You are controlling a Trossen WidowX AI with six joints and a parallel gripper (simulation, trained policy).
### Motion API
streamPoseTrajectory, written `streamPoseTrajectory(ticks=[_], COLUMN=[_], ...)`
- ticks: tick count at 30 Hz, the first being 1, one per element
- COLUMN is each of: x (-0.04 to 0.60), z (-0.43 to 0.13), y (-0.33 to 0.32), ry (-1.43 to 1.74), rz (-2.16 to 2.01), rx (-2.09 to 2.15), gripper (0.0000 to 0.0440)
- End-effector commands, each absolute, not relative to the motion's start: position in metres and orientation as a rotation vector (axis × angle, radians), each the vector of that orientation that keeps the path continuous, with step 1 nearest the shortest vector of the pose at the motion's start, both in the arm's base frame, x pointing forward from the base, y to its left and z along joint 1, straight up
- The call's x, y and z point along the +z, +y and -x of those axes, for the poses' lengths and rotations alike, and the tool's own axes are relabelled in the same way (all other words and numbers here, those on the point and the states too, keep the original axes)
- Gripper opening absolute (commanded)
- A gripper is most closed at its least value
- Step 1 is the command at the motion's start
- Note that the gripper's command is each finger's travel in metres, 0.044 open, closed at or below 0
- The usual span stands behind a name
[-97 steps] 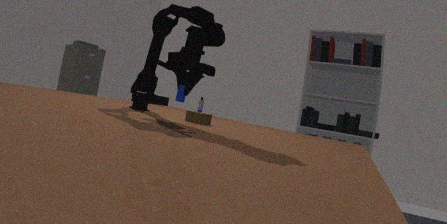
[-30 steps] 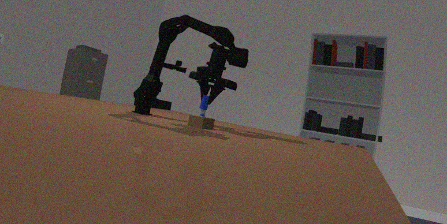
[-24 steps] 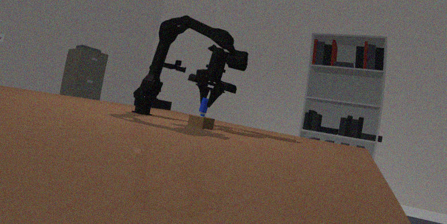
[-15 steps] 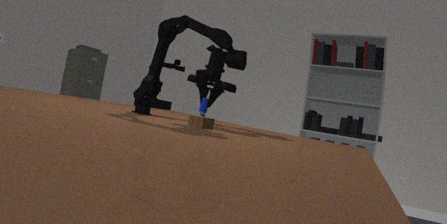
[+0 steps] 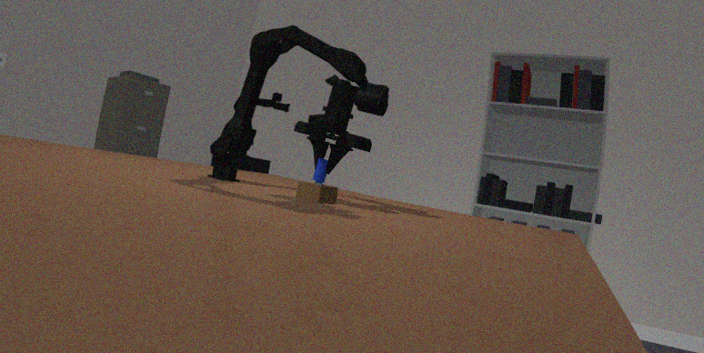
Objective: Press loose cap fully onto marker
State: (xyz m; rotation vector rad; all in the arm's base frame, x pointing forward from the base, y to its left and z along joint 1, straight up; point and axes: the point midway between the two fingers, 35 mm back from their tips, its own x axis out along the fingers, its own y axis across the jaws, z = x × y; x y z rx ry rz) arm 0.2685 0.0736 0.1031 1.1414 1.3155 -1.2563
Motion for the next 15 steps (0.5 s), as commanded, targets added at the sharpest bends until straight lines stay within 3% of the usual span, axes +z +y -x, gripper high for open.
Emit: streamPoseTrajectory(ticks=[1,15], x=[0.0865,0.0839], z=[-0.2605,-0.2617], y=[0.0690,0.0673], ry=[1.345,1.342], rz=[-1.087,-1.076], rx=[-1.285,-1.273], gripper=[0.0049,0.0069])
